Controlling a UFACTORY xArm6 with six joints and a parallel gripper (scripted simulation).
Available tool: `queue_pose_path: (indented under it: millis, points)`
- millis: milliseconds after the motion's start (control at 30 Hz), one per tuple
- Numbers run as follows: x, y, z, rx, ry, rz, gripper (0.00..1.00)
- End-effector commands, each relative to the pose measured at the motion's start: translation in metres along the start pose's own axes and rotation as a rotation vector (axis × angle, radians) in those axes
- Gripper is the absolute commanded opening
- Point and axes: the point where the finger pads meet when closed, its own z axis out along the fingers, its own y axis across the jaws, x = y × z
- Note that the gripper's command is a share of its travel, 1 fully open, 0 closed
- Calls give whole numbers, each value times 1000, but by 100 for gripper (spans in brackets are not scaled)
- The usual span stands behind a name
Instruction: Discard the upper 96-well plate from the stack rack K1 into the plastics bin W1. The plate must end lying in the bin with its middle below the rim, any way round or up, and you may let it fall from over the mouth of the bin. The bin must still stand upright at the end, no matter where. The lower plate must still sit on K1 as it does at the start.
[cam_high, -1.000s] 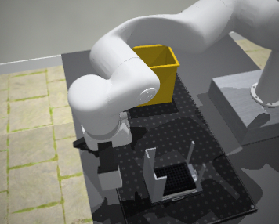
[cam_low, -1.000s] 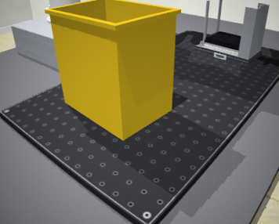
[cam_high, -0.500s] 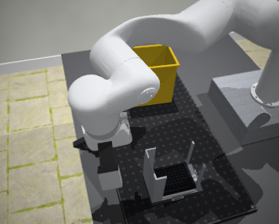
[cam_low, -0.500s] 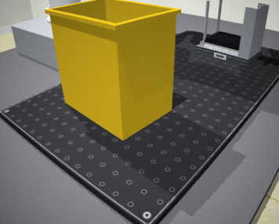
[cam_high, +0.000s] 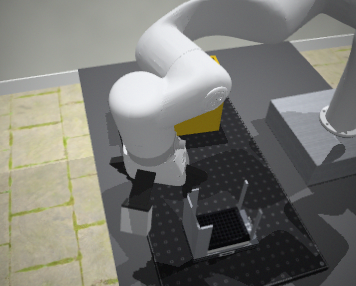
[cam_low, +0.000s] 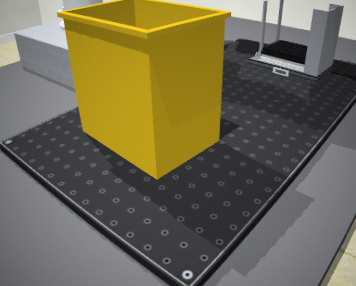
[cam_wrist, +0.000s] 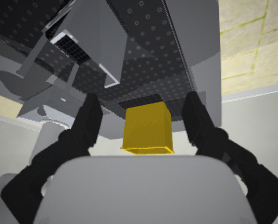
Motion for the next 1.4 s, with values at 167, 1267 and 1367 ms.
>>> queue_pose_path:
  millis: [167, 1267, 1367]
  points:
    - [-4, -24, -15, -32, 88, 257, 100]
    - [-44, -122, -25, 91, 268, 1095, 100]
    - [-44, -122, -25, 91, 268, 1095, 100]
